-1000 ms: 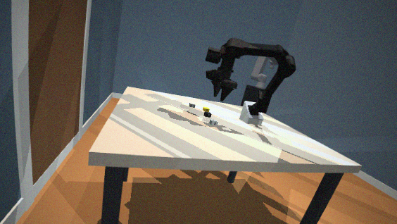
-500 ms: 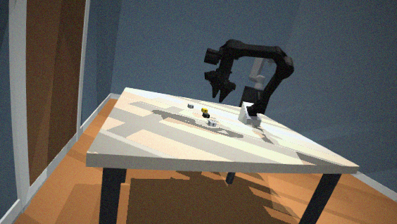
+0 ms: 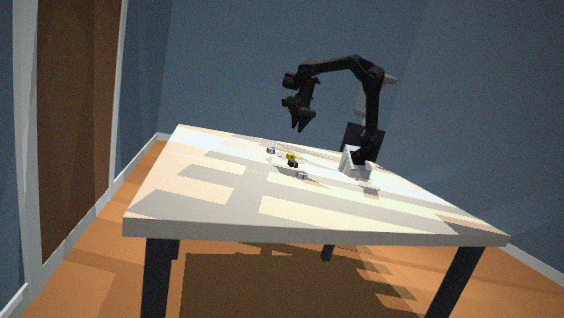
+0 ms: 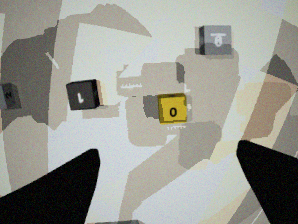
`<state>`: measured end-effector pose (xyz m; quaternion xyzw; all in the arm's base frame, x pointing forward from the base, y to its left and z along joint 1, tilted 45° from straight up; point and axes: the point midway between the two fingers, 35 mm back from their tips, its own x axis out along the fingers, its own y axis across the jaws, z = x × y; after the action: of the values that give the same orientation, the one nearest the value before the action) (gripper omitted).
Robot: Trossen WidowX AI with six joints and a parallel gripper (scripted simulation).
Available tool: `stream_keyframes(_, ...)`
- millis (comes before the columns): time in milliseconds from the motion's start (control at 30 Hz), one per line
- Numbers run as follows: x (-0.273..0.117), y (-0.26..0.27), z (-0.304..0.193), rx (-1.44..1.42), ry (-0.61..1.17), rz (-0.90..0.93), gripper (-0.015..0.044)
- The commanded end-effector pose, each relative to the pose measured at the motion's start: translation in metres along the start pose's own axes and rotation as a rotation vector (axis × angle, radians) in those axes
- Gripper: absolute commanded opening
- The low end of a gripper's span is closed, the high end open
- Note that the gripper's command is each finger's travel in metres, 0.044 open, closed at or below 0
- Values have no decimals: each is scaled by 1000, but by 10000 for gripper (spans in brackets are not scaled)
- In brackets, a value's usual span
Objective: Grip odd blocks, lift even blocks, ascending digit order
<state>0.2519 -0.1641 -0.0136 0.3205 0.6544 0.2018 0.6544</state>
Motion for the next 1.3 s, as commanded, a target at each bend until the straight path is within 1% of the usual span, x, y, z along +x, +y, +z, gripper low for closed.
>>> stream_keyframes(0,5,-20,-9,-20,9,7,400)
stream_keyframes(133,7,-20,-9,-20,8,7,400)
stream_keyframes(200,29,-21,-7,-20,8,6,400)
stream_keyframes(300,76,-19,-9,-21,8,9,400)
stream_keyframes(333,83,-19,-9,-21,8,9,400)
stream_keyframes(567,88,-19,-10,-21,8,10,400)
stream_keyframes(1267,121,-18,-10,-22,7,11,400)
